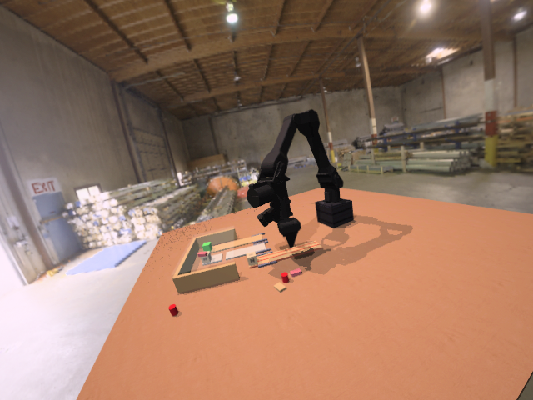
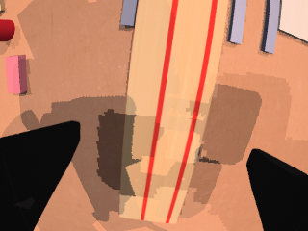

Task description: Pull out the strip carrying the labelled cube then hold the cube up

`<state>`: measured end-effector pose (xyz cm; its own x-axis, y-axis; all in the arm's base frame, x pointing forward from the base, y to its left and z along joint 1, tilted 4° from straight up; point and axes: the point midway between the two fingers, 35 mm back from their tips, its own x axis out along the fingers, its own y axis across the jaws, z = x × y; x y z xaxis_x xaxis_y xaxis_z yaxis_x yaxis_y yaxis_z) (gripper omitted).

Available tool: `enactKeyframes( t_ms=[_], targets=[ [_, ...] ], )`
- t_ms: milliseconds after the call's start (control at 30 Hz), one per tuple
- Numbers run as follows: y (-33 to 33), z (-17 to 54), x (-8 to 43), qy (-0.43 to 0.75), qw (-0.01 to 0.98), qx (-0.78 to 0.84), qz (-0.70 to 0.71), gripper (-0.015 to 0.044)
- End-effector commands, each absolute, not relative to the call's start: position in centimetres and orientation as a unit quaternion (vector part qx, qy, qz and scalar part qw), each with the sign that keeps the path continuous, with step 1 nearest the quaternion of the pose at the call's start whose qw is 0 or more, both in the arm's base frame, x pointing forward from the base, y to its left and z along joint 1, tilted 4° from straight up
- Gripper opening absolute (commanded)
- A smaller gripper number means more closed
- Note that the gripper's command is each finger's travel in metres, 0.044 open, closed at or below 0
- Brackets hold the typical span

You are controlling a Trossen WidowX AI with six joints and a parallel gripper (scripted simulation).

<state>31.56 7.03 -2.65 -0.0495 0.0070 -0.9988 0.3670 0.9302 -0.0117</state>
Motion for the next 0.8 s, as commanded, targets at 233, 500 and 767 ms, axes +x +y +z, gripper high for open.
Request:
enactKeyframes(
  t_ms=[233, 500, 767],
  targets=[
    [5.9, -2.3, 35.0, 0.709, 0.680, 0.129, -0.131, 0.0440],
    [5.2, -2.1, 37.1, 0.709, 0.681, 0.129, -0.131, 0.0440],
    [4.5, -1.9, 39.2, 0.708, 0.682, 0.129, -0.132, 0.0440]
  ],
)
